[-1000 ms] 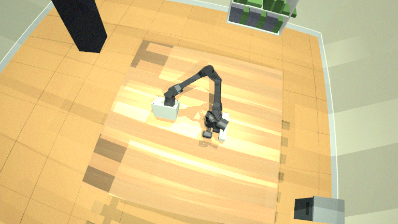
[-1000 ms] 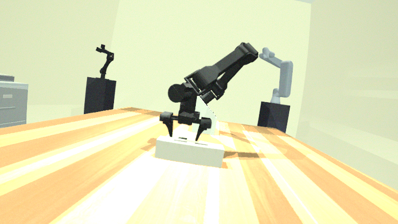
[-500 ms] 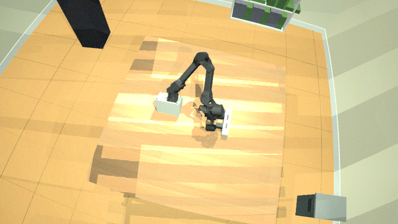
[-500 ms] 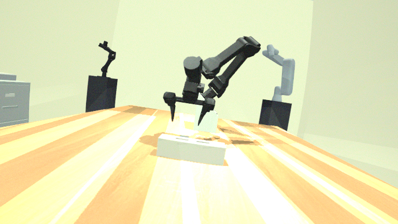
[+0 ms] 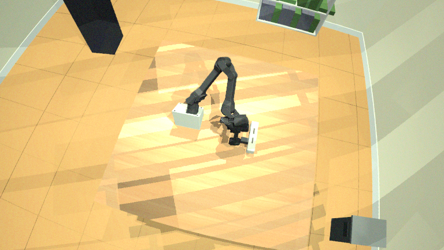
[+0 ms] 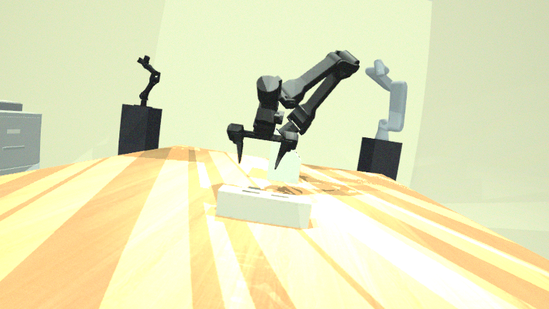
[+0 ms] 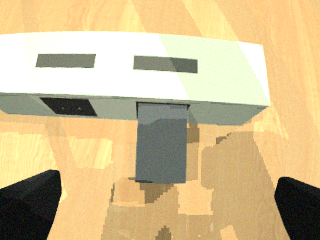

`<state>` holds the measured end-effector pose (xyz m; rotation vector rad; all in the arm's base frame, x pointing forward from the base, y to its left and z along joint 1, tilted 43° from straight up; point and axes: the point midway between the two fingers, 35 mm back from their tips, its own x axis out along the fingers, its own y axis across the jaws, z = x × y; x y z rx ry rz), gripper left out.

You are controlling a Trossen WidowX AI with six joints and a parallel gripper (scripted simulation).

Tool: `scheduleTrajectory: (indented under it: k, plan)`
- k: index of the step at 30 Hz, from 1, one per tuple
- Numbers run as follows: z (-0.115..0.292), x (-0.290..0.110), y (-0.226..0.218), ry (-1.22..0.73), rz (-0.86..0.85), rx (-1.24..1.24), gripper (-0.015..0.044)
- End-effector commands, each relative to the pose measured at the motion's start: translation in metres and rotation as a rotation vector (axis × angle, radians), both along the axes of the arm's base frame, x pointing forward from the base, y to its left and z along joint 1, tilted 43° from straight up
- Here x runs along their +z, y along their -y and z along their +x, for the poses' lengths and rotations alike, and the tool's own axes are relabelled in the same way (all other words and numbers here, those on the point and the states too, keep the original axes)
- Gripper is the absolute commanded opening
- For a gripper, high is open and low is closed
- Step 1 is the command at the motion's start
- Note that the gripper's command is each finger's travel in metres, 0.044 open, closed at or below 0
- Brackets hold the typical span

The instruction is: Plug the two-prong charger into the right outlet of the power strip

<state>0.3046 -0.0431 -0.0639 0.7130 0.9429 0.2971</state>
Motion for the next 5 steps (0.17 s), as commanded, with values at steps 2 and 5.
scheduleTrajectory:
  k: [2,5]
  plan:
    - [0.0001,0.0009,-0.0004,0.003,0.006,-0.002,0.044]
    - [0.0001,0.0009,-0.0004,0.003,0.006,-0.002,0.044]
